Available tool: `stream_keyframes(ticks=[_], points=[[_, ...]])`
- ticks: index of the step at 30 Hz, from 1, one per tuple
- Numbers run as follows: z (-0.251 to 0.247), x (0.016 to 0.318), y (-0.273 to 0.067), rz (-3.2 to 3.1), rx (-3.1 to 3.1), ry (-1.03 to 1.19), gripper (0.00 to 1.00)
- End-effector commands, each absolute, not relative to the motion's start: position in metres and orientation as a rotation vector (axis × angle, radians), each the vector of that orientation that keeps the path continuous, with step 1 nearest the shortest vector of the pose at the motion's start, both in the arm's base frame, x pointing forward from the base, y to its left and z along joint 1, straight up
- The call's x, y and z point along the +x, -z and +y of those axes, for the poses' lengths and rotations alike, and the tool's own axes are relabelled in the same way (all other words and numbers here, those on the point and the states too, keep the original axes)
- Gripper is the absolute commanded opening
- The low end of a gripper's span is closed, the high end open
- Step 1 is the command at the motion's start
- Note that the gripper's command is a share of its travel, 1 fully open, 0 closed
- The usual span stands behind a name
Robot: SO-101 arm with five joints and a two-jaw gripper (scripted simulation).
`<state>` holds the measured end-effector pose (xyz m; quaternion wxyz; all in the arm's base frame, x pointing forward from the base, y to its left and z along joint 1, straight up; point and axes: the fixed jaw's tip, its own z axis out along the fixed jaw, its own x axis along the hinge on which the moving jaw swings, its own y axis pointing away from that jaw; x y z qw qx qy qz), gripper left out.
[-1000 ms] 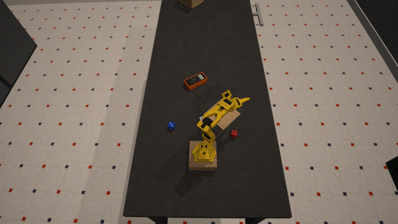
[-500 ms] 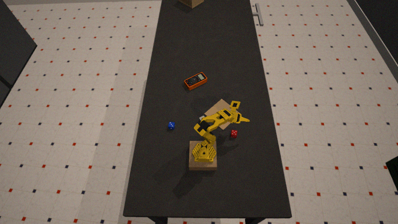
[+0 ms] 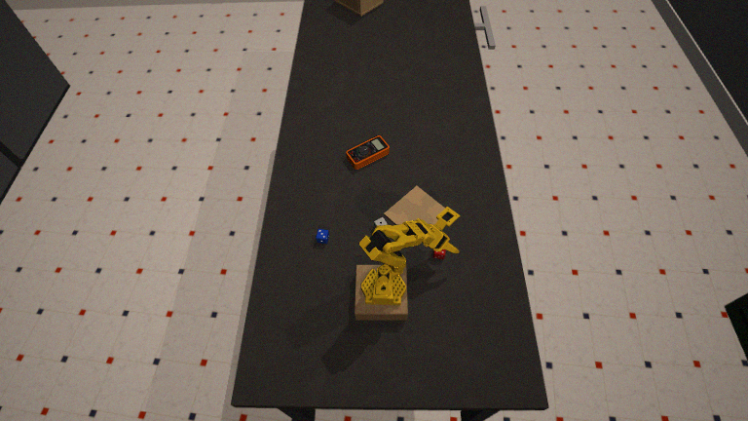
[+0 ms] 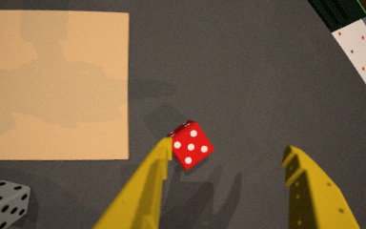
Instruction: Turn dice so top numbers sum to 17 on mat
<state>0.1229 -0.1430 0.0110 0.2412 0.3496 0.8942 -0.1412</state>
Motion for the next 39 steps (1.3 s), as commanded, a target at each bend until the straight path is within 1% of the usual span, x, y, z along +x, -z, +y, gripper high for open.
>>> stream_keyframes(ticks=[1,15,39], points=[[-0.142,0.116,-0.007,2.379,1.073,0.375,0.38],[-0.139,0.107,0.000,2.290,1.242,0.344,0.35],[-0.136,0.104,0.000,2.291,1.270,0.332,0.35]])
